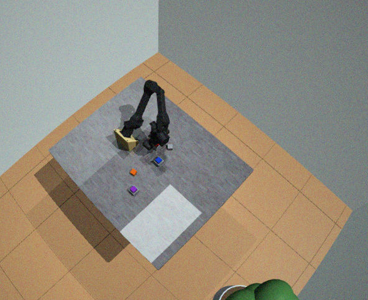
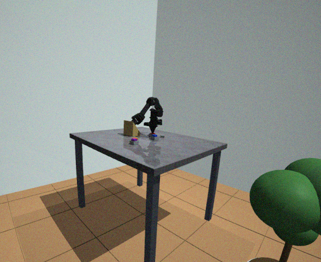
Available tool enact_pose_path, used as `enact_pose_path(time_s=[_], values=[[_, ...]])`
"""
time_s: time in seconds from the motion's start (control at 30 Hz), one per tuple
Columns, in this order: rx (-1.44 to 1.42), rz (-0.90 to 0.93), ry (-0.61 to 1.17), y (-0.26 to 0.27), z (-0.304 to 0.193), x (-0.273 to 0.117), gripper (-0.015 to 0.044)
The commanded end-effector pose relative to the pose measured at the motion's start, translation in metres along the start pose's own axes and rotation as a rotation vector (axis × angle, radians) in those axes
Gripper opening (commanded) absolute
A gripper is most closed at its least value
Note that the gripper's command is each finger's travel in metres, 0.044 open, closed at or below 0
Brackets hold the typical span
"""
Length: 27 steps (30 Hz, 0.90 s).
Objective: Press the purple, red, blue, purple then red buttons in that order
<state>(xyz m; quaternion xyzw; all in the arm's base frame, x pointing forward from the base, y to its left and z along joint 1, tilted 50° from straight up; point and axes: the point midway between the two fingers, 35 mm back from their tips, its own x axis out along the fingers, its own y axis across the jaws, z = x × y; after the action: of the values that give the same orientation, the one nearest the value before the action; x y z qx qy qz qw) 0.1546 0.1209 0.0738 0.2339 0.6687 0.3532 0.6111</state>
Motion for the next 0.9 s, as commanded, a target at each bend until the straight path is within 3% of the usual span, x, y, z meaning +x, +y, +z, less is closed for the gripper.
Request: enact_pose_path(time_s=[0.0, 0.23, 0.5, 0.87], values=[[0.005, 0.006, 0.002, 0.001, -0.001, 0.001, 0.002], [0.005, 0.006, 0.002, 0.001, -0.001, 0.001, 0.002], [0.006, 0.005, 0.003, 0.001, -0.001, -0.031, 0.002], [0.003, 0.003, 0.001, 0.065, 0.059, -0.082, 0.0309]])
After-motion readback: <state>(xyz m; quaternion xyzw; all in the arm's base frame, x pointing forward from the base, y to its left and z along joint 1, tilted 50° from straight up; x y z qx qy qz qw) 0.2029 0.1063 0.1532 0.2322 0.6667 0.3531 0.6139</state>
